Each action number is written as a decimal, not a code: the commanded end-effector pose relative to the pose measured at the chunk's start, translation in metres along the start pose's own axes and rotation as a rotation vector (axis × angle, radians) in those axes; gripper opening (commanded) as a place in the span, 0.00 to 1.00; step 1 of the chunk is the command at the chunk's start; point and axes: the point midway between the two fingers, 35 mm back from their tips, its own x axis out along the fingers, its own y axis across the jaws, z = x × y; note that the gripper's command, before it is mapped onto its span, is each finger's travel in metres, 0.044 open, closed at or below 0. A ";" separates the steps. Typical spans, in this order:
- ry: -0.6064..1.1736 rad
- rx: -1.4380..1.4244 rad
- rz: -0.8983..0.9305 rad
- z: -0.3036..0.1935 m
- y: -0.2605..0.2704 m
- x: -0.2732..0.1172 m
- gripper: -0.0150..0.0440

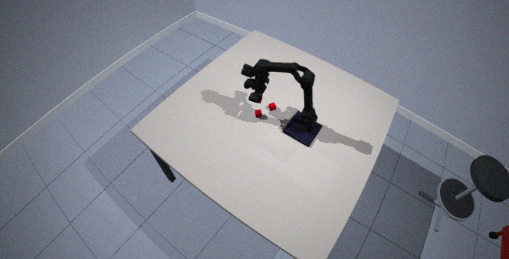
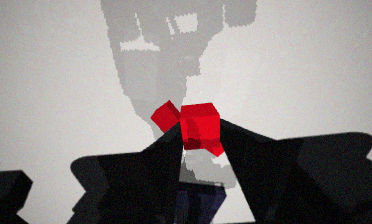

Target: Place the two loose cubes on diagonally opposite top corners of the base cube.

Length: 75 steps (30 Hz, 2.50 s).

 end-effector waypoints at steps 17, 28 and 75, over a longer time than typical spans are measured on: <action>0.010 0.267 0.004 0.001 0.045 0.011 0.43; 0.010 0.268 0.004 0.001 0.044 0.014 0.43; 0.010 0.267 0.001 0.000 0.043 0.034 0.60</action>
